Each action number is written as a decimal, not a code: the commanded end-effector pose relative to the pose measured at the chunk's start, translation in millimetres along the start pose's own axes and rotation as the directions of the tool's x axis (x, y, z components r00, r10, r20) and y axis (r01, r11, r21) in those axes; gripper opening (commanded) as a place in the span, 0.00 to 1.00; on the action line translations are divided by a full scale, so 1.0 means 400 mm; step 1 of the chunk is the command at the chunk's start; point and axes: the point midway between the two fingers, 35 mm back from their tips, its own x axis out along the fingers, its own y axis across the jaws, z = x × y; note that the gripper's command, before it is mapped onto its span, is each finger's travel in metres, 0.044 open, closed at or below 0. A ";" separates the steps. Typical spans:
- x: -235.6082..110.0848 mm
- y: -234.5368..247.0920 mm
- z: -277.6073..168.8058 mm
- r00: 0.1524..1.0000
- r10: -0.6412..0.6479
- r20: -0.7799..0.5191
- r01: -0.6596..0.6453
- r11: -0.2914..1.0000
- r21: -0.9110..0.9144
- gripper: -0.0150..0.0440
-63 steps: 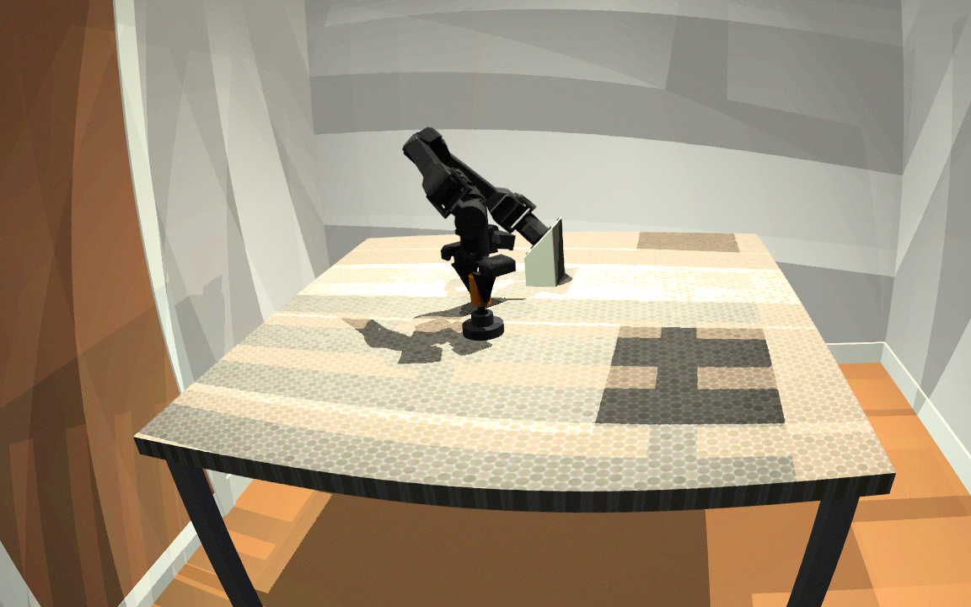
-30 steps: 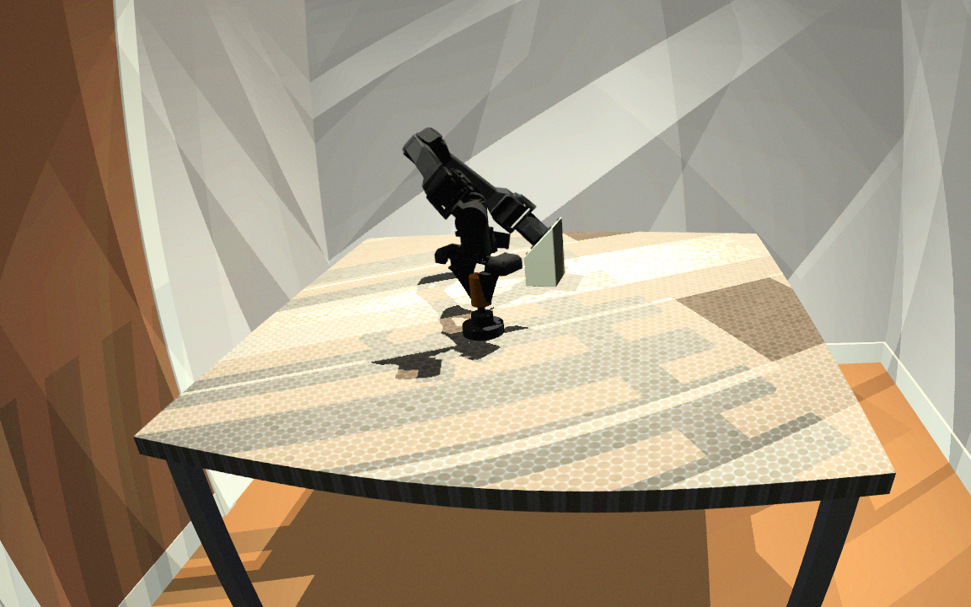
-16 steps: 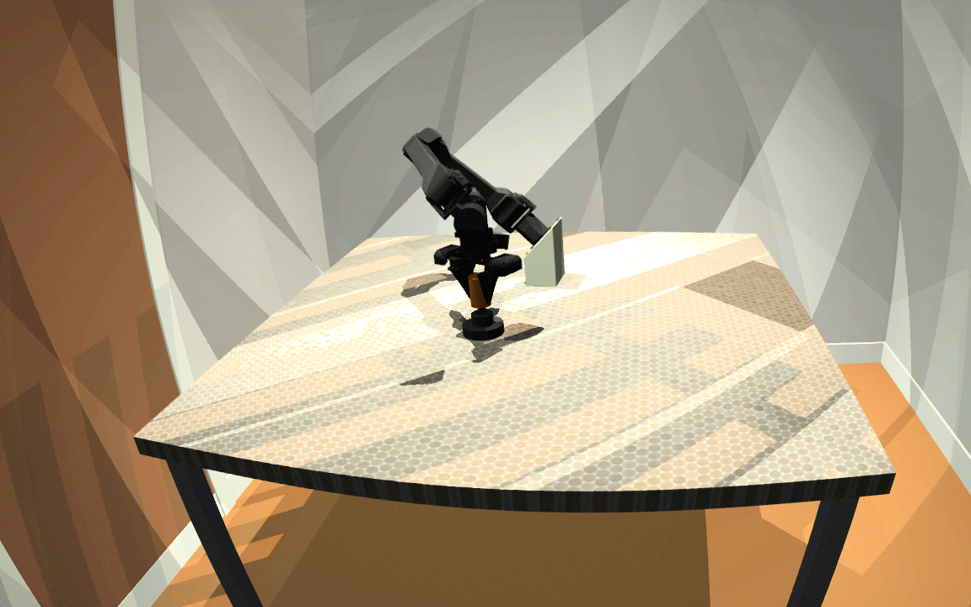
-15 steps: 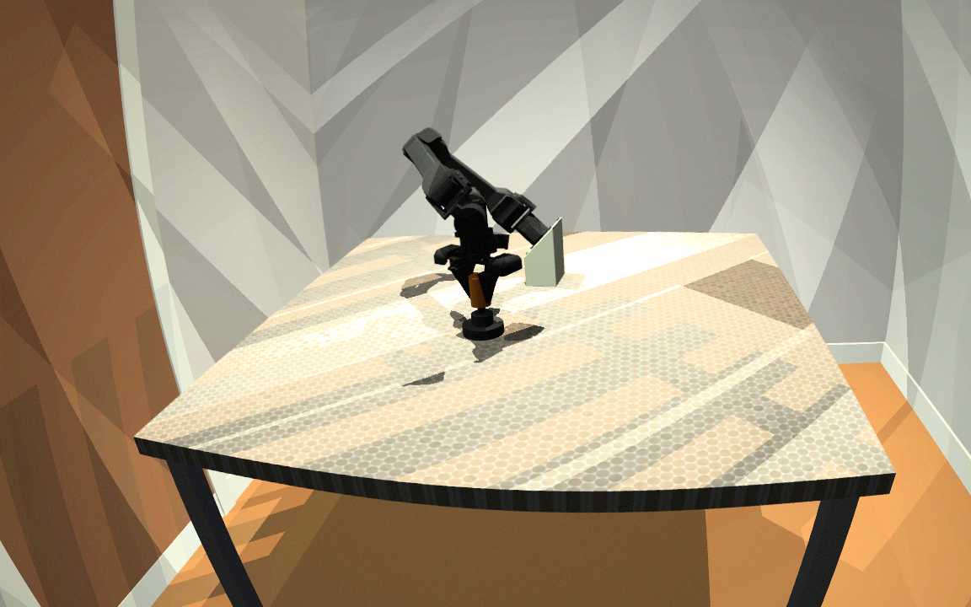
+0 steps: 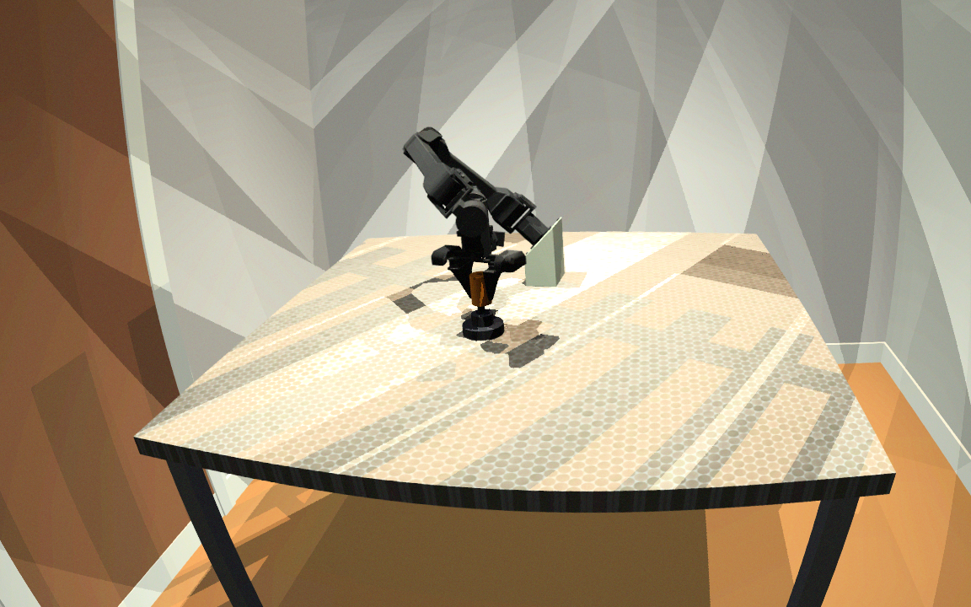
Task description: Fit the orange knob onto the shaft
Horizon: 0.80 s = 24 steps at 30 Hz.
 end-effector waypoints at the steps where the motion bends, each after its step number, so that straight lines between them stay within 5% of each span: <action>1: -0.003 -0.004 -0.001 1.000 -0.004 -0.005 0.003 1.000 -0.012 0.25; 24: -0.005 -0.001 -0.013 1.000 -0.003 -0.005 0.003 1.000 -0.012 0.25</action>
